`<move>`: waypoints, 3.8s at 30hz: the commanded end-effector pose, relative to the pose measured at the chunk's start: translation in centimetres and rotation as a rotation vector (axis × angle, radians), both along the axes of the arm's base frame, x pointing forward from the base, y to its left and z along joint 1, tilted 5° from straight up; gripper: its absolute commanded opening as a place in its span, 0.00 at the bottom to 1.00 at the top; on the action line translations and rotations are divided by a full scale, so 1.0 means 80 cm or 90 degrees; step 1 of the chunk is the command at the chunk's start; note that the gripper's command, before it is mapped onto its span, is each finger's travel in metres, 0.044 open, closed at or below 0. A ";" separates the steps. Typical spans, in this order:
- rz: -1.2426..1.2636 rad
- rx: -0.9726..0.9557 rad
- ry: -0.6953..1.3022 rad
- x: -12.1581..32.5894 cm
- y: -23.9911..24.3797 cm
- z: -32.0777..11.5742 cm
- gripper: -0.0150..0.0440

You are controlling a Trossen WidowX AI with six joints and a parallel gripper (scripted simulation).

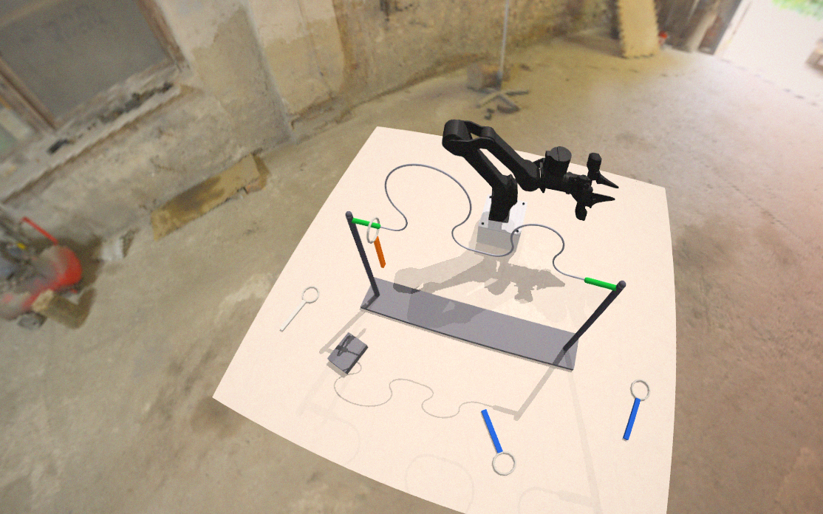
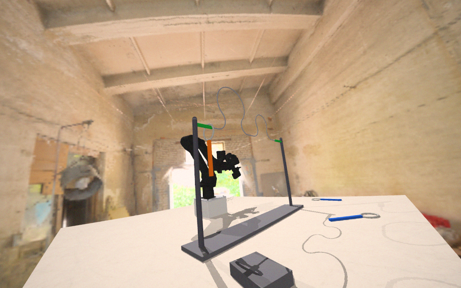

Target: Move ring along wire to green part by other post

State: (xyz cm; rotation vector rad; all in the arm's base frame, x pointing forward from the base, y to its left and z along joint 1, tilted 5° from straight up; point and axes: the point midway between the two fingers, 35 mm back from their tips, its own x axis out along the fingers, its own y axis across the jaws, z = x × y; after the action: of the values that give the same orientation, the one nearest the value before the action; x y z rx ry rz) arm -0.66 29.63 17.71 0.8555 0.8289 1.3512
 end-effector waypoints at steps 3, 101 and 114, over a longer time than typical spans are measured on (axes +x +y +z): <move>-0.058 0.001 -0.050 0.052 0.010 0.004 0.53; -0.845 -0.690 -0.632 0.257 -0.683 -0.076 0.53; -0.920 -0.574 -0.583 0.314 -0.683 -0.010 0.53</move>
State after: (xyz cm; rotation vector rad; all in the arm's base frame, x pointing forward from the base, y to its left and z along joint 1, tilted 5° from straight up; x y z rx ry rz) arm 23.78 -24.90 15.58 -0.0931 -0.0597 -0.0745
